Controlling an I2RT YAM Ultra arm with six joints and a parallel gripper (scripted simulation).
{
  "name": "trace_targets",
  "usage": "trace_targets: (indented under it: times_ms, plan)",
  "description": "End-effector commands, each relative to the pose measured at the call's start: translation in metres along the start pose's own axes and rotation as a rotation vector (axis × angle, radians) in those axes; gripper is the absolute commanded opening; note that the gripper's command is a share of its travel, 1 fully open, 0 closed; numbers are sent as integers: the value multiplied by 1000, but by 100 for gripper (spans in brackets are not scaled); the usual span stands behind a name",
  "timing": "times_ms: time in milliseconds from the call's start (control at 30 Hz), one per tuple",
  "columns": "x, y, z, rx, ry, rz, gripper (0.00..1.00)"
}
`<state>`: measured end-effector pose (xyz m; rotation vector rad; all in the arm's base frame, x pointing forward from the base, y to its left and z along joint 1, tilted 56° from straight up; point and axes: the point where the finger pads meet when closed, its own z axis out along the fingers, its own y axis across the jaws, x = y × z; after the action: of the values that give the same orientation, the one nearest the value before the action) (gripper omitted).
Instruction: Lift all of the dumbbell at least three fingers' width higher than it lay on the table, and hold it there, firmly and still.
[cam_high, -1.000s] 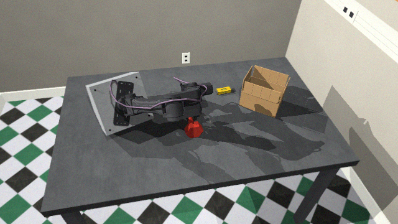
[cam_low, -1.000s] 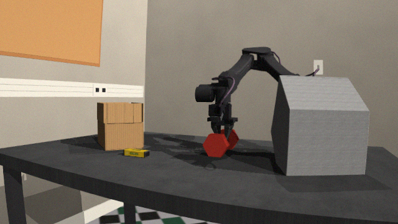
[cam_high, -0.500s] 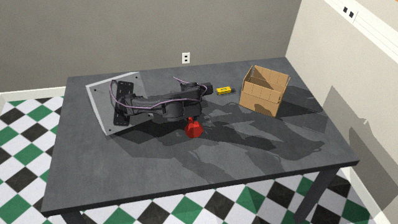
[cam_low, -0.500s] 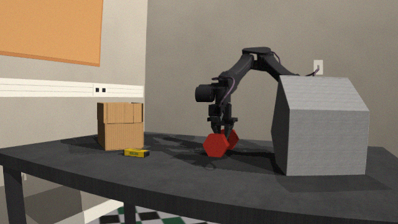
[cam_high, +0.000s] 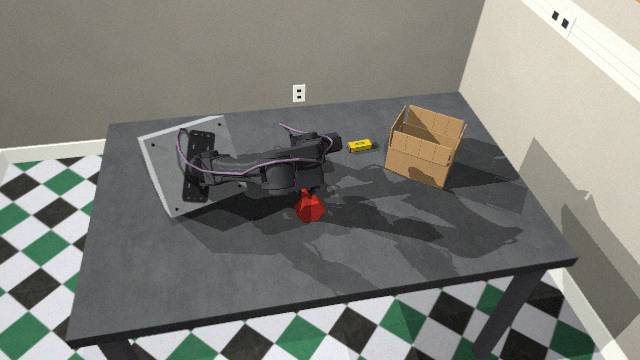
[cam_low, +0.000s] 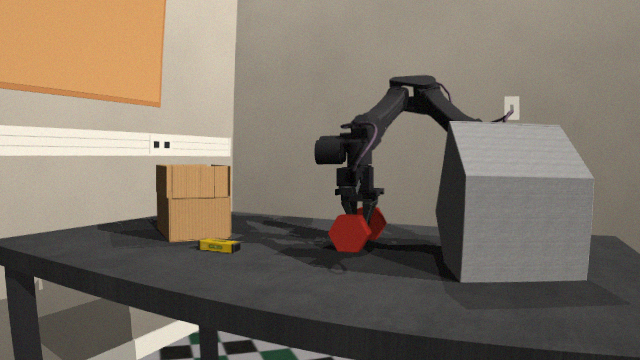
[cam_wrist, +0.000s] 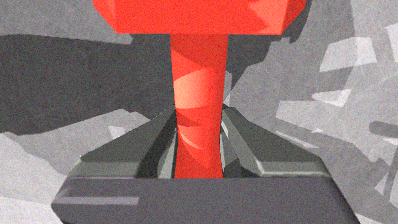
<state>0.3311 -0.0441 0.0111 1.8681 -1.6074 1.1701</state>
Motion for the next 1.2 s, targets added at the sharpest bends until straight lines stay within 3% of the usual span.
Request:
trace_targets:
  times_ms: [0,1167]
  plan:
    - [2,-17,-26,53,-12,15,0]
    - [-3,-10,-97,39,-24,2,0]
